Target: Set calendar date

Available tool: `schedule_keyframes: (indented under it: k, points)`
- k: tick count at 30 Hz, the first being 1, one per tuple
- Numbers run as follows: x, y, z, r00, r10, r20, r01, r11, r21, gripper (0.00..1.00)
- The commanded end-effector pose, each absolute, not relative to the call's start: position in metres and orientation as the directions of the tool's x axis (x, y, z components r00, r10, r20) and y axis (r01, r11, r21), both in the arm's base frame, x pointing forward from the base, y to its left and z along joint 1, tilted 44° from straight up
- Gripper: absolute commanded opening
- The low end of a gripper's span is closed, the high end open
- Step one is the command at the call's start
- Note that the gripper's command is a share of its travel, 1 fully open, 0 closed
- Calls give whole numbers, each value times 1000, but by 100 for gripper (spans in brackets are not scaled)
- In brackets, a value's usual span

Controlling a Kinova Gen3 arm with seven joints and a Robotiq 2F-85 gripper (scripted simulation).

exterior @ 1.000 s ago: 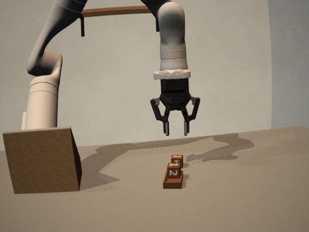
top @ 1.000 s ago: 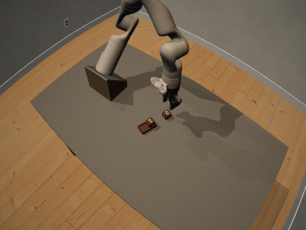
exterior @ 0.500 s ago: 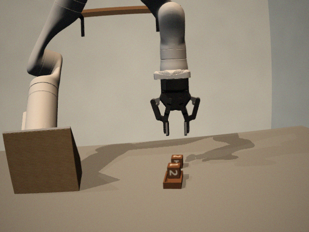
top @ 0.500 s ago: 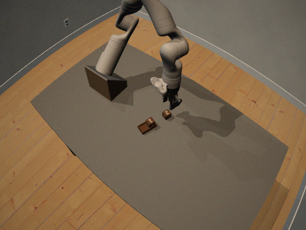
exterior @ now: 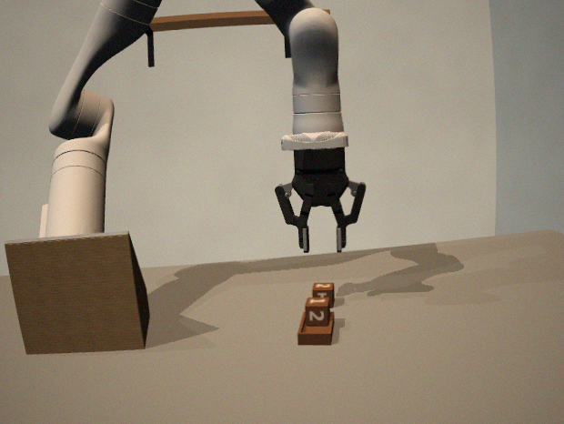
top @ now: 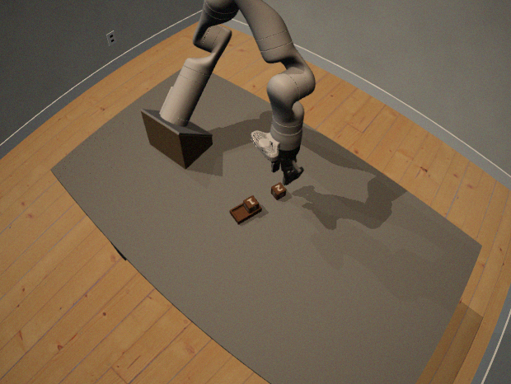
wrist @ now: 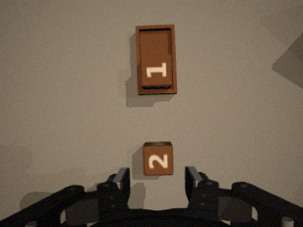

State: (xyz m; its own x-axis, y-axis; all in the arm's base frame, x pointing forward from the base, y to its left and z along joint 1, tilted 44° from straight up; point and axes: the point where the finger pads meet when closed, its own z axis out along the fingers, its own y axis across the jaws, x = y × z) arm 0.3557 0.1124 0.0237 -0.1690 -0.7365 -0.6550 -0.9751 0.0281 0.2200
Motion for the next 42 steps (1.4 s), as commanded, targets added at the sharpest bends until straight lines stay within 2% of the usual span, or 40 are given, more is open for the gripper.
schedule_keyframes:
  k: [1, 42]
  points:
    - [355, 114, 22, -168, -736, -655, -975, 27, 220, 48]
    - [348, 143, -9, -168, -736, -655, -975, 27, 220, 48]
